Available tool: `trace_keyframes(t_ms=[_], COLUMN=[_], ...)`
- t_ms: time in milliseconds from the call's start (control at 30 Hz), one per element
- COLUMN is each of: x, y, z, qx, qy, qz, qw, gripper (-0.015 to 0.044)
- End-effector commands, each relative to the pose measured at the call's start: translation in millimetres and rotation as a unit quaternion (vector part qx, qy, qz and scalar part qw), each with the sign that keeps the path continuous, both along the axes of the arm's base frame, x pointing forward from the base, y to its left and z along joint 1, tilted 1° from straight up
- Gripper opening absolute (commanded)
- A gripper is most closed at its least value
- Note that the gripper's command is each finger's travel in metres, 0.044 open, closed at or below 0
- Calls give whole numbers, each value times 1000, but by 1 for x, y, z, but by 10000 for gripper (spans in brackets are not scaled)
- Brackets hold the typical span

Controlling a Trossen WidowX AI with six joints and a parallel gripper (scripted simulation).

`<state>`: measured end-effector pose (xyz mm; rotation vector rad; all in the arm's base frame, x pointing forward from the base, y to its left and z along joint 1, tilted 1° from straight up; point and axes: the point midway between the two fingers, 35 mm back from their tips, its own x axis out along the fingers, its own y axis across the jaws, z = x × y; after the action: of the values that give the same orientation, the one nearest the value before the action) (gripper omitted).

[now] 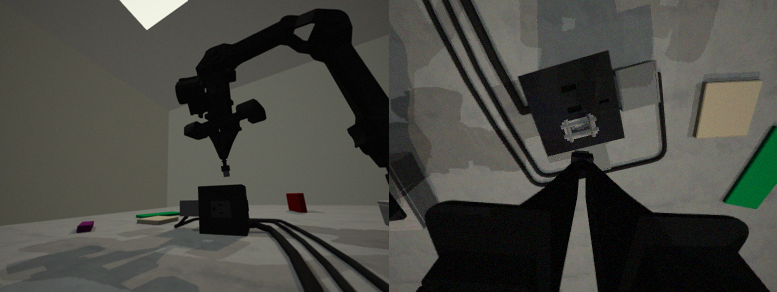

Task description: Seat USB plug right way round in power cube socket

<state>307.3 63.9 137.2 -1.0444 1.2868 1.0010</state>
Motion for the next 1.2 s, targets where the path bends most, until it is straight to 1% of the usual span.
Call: trace_keyframes(t_ms=[0, 333, 1167], x=[0, 0, 0], y=[0, 0, 1], z=[0, 0, -1], qx=[-2, -6, -1], qy=[0, 1, 0], qz=[44, 165, 166], qw=[999, 986, 986], gripper=[0, 0, 0])
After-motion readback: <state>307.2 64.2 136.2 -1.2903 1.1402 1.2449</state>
